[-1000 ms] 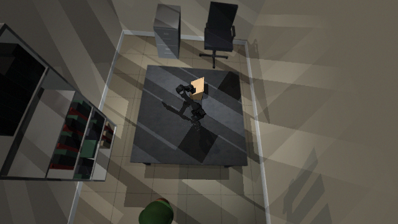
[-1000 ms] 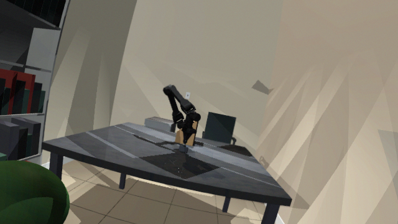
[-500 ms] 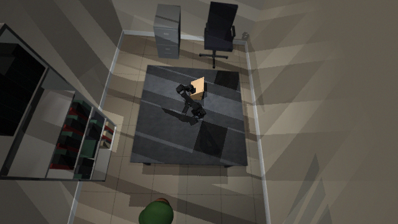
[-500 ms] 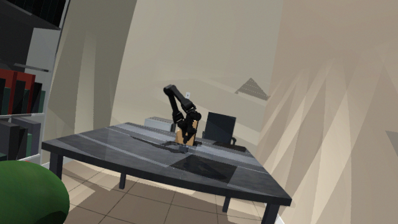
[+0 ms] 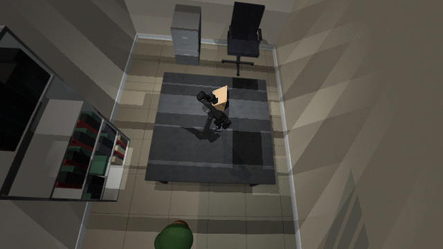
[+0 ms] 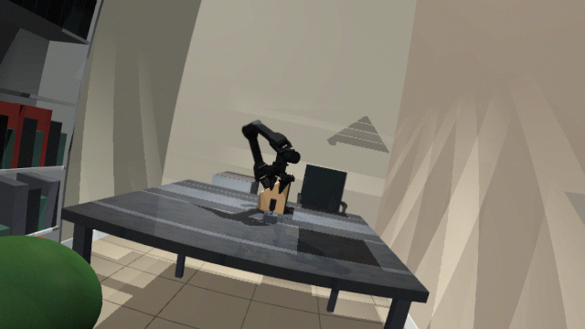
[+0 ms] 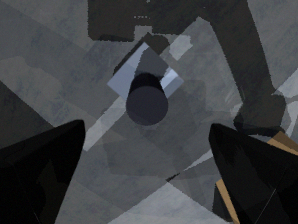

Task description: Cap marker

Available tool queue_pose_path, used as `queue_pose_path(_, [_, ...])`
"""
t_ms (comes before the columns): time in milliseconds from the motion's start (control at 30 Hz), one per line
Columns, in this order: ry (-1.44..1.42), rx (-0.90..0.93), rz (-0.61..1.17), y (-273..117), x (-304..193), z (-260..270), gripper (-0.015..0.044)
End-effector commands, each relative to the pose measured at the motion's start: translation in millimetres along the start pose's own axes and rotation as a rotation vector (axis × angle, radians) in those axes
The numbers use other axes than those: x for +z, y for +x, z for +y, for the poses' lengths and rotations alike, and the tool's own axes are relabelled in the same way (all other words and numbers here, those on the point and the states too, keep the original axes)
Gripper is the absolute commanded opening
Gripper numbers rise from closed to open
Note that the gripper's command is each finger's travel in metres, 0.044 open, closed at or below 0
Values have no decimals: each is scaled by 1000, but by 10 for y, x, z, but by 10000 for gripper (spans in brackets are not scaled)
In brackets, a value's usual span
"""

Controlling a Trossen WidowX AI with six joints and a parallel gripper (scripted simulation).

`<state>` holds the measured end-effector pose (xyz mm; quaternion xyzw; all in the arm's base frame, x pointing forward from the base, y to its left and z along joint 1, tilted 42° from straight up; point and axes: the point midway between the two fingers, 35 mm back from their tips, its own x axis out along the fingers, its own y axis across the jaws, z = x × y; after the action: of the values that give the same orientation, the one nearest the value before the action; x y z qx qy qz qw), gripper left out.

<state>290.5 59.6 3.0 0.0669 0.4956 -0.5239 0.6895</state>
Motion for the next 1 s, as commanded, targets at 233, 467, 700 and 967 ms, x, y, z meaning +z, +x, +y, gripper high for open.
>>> queue_pose_path(233, [-854, -1, 0, 52, -4, -2, 46])
queue_pose_path(467, [-854, -1, 0, 52, -4, -2, 0])
queue_pose_path(700, [-854, -1, 0, 52, -4, -2, 0])
queue_pose_path(967, [-854, -1, 0, 113, -4, -1, 0])
